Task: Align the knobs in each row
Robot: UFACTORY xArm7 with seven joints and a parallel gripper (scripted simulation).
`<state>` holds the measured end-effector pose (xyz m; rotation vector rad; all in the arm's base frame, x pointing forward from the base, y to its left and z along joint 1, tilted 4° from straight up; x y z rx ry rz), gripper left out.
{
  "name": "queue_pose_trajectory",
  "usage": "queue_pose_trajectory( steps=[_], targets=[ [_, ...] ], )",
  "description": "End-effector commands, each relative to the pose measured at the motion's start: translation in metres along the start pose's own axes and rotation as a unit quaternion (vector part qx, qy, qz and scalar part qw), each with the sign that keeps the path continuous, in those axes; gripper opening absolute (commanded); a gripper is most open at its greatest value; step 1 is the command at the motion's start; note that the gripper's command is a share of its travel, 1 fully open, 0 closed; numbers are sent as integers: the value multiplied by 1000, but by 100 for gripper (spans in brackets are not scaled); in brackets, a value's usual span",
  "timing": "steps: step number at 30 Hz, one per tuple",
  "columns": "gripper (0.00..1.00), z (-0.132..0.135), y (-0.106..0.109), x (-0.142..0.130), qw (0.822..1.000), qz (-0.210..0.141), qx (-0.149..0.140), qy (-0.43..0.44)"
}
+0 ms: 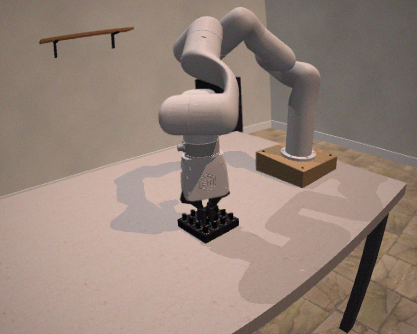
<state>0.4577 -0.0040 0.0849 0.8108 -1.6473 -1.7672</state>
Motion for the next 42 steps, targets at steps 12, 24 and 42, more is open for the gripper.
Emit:
queue_pose_trajectory(
  steps=[12,24,42],
  targets=[
    [8,-1,1,-1,991,-1,0,137],
    [8,-1,1,-1,978,-1,0,210],
    [8,-1,1,-1,971,-1,0,237]
  ],
)
Point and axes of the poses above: the point where the finger pads meet when closed, its own y axis back along the fingers, its own z axis across the jaws, x = y × z, the point moved 10 cm from there along y, back along the fingers, and after that the axes turned 9 degrees about -y, right-handed, at the moved point
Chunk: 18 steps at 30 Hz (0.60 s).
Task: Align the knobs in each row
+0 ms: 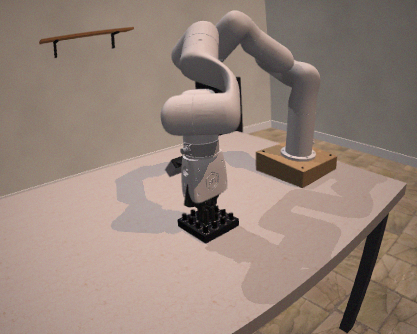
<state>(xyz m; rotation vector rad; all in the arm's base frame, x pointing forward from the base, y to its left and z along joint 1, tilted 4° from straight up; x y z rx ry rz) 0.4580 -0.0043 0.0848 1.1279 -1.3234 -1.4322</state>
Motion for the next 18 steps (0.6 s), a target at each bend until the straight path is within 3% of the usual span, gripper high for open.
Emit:
queue_pose_trajectory(
  steps=[1,14,15,18],
  targets=[
    [8,-1,1,0,1000,0,2,2],
    [8,-1,1,0,1000,0,2,2],
    [19,-1,1,0,1000,0,2,2],
    [19,-1,1,0,1000,0,2,2]
  ],
)
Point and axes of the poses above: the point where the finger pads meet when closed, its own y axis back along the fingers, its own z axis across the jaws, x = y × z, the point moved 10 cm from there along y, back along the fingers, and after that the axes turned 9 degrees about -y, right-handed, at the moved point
